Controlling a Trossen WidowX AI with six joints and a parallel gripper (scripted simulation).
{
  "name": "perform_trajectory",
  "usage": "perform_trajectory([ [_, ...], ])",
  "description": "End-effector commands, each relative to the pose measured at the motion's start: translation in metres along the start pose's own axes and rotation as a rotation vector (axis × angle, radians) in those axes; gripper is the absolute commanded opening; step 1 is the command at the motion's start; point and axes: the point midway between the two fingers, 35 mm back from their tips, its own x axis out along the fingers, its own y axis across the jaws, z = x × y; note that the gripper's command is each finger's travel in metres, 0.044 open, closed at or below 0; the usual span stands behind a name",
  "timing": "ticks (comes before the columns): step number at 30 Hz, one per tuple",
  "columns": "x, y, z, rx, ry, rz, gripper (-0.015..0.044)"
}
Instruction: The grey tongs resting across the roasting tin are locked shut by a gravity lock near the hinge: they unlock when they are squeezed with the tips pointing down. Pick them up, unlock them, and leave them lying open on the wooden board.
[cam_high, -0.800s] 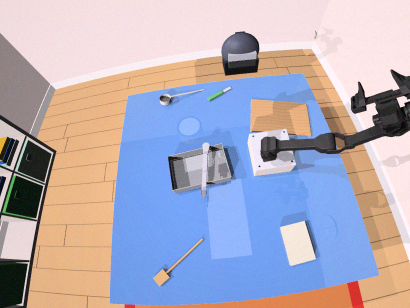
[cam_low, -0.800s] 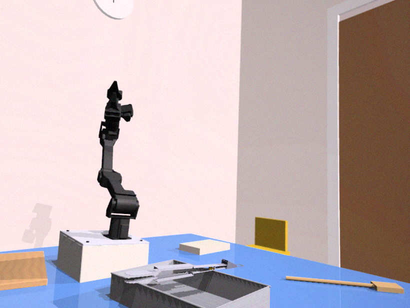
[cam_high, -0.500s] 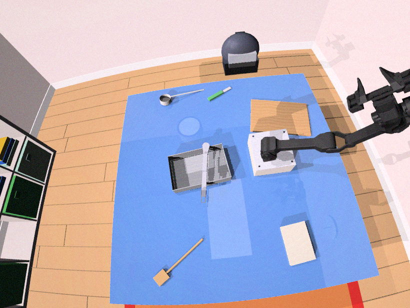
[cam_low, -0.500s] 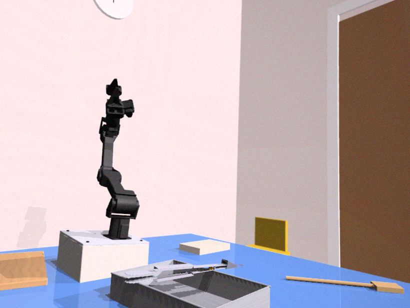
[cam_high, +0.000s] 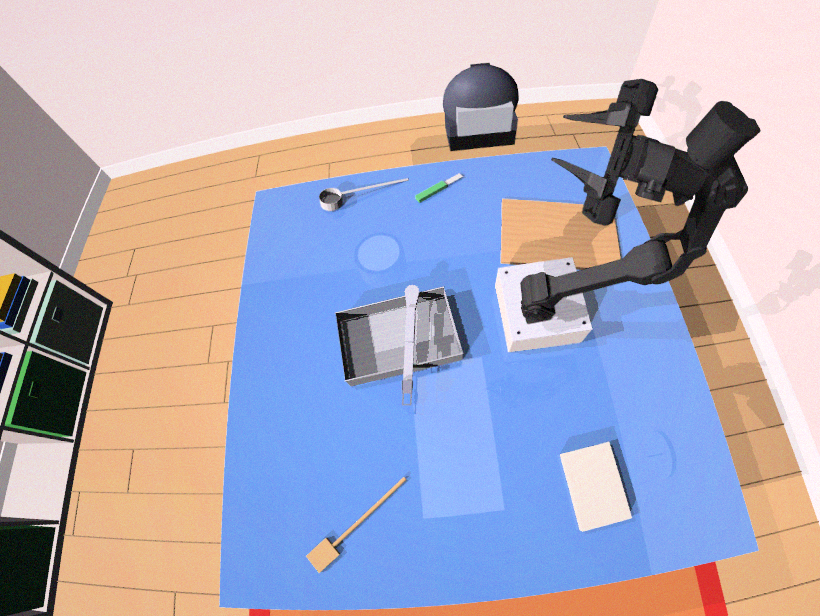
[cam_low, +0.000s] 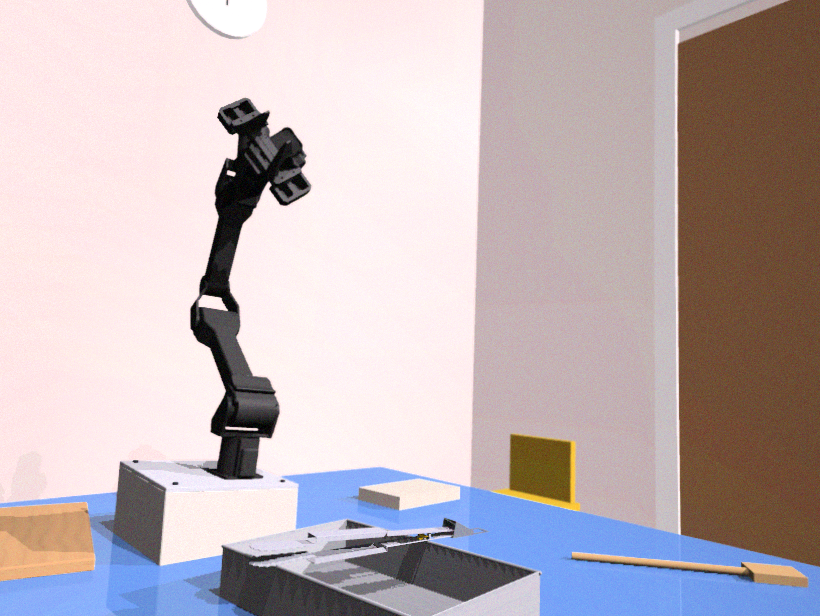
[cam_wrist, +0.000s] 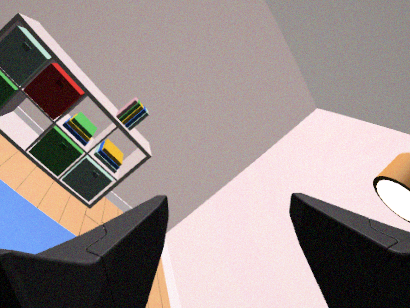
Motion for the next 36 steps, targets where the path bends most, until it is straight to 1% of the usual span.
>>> perform_trajectory([
  [1, 0.037, 0.024, -0.006, 0.140, 0.029, 0.091, 0.0260],
  [4, 0.080, 0.052, -0.013, 0.324, 0.083, 0.172, 0.0260],
  [9, 0.144, 0.114, -0.034, 0.615, 0.225, 0.289, 0.0260],
  [14, 0.188, 0.188, -0.063, 0.900, 0.412, 0.379, 0.0260],
  [17, 0.205, 0.236, -0.083, 1.087, 0.545, 0.403, 0.0260],
  [22, 0.215, 0.309, -0.117, 1.331, 0.769, 0.405, 0.0260],
  [26, 0.210, 0.365, -0.147, 1.525, 0.968, 0.353, 0.0260],
  [31, 0.189, 0.425, -0.186, 1.730, 1.217, 0.231, 0.0260],
  [36, 0.153, 0.476, -0.225, 1.895, 1.463, 0.037, 0.0260],
])
